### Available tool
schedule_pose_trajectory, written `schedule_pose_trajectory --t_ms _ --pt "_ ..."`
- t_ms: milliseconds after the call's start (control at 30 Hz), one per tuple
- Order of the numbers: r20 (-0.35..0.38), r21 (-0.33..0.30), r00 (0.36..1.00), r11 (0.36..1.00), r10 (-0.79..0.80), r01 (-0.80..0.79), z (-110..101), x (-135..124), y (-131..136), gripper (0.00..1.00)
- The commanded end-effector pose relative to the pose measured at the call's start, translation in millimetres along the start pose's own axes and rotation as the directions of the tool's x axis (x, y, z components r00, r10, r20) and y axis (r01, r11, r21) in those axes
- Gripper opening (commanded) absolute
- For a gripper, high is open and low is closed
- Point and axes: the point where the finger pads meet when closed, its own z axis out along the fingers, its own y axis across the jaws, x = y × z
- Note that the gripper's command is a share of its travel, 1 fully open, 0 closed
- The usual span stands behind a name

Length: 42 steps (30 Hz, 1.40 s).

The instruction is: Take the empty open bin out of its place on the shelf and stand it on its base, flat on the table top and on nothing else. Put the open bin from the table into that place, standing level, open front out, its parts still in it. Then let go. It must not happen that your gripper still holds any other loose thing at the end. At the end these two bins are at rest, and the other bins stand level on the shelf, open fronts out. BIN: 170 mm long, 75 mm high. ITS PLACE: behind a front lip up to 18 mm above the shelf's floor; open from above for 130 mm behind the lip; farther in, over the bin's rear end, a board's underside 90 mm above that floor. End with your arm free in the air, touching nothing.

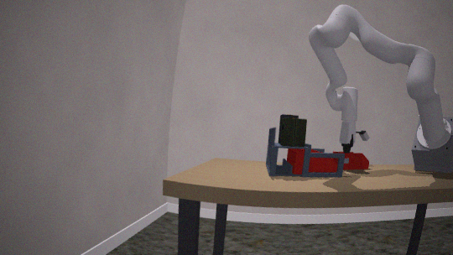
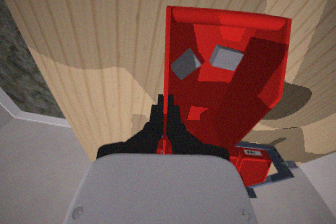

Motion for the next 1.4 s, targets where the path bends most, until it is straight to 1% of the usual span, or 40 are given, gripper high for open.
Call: schedule_pose_trajectory --t_ms 0,800,967,1167,1233,1367 --pt "0.001 0.001 1.0 1.0 0.0 0.0 0 0 0 0.0" --pt "0.001 0.001 1.0 1.0 0.0 0.0 -3 0 0 0.0" --pt "0.001 0.001 1.0 1.0 0.0 0.0 -10 0 0 0.0" --pt "0.001 0.001 1.0 1.0 0.0 0.0 -23 0 0 0.0" --pt "0.001 0.001 1.0 1.0 0.0 0.0 -23 0 0 0.0" --pt "0.001 0.001 1.0 1.0 0.0 0.0 -35 0 0 0.0"
